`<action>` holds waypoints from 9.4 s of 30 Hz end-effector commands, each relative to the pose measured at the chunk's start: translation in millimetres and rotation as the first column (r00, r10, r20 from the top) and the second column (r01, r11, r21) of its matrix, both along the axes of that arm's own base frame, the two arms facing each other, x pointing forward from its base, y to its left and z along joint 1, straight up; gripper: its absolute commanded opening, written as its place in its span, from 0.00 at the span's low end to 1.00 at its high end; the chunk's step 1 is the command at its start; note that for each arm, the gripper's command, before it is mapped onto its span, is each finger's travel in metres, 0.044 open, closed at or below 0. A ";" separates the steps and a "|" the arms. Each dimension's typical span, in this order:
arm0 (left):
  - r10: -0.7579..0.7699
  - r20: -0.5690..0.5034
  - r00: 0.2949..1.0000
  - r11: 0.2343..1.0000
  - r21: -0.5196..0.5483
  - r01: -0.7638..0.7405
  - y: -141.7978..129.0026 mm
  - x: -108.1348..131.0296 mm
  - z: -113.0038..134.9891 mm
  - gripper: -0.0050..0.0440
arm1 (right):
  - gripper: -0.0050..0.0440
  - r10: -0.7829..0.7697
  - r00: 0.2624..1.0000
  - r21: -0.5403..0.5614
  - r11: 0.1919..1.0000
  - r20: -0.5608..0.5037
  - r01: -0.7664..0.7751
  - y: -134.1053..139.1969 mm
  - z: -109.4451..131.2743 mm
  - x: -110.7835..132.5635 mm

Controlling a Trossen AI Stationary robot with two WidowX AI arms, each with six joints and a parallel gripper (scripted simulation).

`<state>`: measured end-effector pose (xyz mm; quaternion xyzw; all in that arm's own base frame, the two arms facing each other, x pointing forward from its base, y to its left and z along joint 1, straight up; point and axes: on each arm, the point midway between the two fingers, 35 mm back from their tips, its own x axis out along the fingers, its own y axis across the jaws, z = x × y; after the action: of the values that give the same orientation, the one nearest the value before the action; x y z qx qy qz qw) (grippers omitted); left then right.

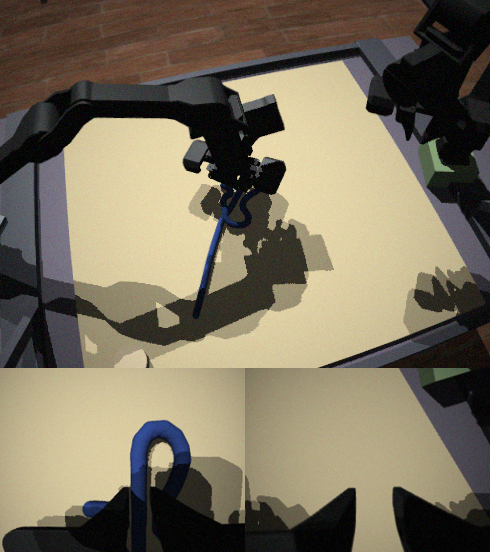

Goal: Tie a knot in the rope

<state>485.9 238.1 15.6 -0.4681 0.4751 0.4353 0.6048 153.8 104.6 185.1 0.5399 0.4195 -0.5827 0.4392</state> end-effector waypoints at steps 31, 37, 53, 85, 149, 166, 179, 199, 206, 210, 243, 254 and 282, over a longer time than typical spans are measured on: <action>0.003 0.047 0.999 1.000 0.025 -0.004 1.7 3.5 30.2 0.20 | 0.31 -0.001 1.000 0.004 1.000 0.013 0.001 -0.5 3.2 0.3; 0.003 0.052 0.999 1.000 0.027 -0.004 1.5 3.0 36.0 0.20 | 0.31 -0.001 1.000 0.004 1.000 0.013 0.001 -0.5 3.2 0.3; 0.002 0.073 0.997 0.999 0.037 -0.005 0.9 1.8 54.4 0.20 | 0.31 -0.001 1.000 0.004 1.000 0.013 0.001 -0.5 3.2 0.3; 0.003 0.020 1.000 1.000 0.008 -0.003 -13.2 -13.9 53.9 0.20 | 0.31 -0.001 1.000 0.004 1.000 0.013 0.001 -0.5 3.2 0.3; 0.003 0.019 1.000 1.000 0.003 -0.003 -40.8 -46.0 41.2 0.20 | 0.31 -0.001 1.000 0.004 1.000 0.013 0.001 -0.5 3.2 0.3; 0.003 0.019 1.000 1.000 0.002 -0.003 -40.7 -45.7 23.5 0.25 | 0.31 -0.001 1.000 0.004 1.000 0.013 0.001 -0.5 3.2 0.3; 0.003 0.020 1.000 1.000 0.002 -0.003 -41.0 -46.3 47.8 0.31 | 0.31 -0.001 1.000 0.004 1.000 0.013 0.001 -0.5 3.2 0.3; 0.003 0.020 1.000 1.000 0.002 -0.003 -41.7 -47.9 101.8 0.31 | 0.31 -0.001 1.000 0.004 1.000 0.013 0.001 -0.5 3.2 0.3; 0.003 0.020 1.000 1.000 0.002 -0.003 -41.8 -48.3 120.8 0.31 | 0.31 -0.001 1.000 0.004 1.000 0.013 0.001 -0.5 3.2 0.3; 0.003 0.019 1.000 1.000 0.002 -0.003 -42.2 -49.0 130.7 0.31 | 0.31 -0.001 1.000 0.004 1.000 0.013 0.001 -0.5 3.2 0.3; 0.027 -0.136 0.990 0.996 -0.081 -0.038 -59.9 -179.6 170.2 0.31 | 0.31 -0.001 1.000 0.004 1.000 0.013 0.001 -0.5 3.2 0.3; 0.130 0.013 0.991 0.990 -0.057 -0.129 -145.8 -160.9 147.6 0.31 | 0.31 -0.001 1.000 0.004 1.000 0.013 0.001 -0.5 3.2 0.3; -0.424 -0.018 0.906 0.905 0.045 0.424 -153.6 -160.7 145.3 0.31 | 0.31 -0.001 1.000 0.004 1.000 0.013 0.001 -0.5 3.2 0.3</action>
<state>323.9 83.9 153.0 -0.3461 0.5632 0.3157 0.6807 153.8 104.6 185.1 0.5399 0.4195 -0.5827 0.4392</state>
